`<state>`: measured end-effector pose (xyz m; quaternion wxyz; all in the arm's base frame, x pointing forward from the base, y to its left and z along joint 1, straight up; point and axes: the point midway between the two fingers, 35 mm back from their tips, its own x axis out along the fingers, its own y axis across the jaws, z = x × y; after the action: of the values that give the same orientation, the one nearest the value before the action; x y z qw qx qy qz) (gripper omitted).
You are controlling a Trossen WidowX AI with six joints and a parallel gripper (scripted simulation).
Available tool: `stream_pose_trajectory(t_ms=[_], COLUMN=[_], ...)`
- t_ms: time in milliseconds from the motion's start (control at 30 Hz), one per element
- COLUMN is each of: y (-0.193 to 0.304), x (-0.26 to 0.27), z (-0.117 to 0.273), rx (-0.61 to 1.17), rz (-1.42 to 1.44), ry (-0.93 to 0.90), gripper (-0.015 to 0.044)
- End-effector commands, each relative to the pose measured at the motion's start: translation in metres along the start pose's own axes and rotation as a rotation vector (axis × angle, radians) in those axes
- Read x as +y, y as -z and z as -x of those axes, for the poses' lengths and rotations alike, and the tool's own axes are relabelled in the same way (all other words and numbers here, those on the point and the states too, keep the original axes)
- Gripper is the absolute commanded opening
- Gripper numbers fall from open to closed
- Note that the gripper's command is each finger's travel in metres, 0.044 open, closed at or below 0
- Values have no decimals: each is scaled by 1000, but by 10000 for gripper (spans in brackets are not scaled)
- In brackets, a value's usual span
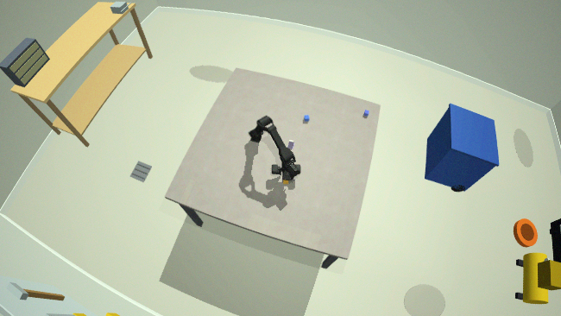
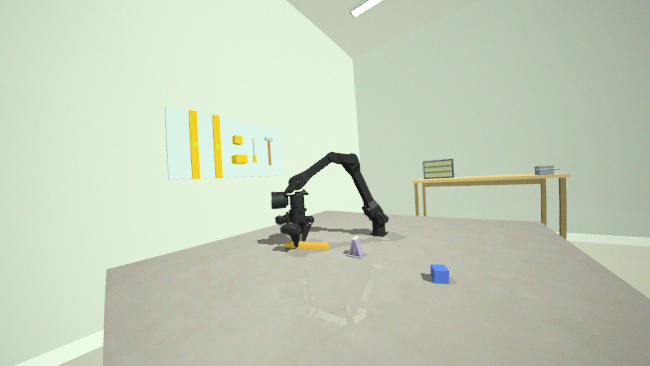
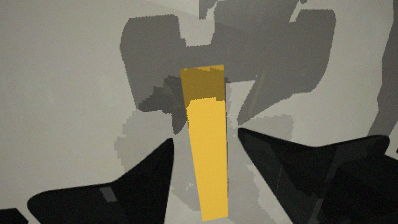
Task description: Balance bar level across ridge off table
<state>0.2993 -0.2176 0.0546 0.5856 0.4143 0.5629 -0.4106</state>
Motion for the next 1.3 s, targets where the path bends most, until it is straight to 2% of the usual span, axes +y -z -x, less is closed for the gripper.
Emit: stream_pose_trajectory(t_ms=[0, 333, 533, 767, 900, 1267], y=[0, 0, 1, 1, -1, -4], x=[-1, -1, 0, 0, 0, 2], z=[-4, -4, -4, -4, 3, 30], rx=[-3, -3, 2, 2, 1, 0], rz=[5, 5, 0, 0, 0, 2], ry=[4, 4, 1, 1, 1, 2], gripper=[315, 315, 158, 111, 6, 0])
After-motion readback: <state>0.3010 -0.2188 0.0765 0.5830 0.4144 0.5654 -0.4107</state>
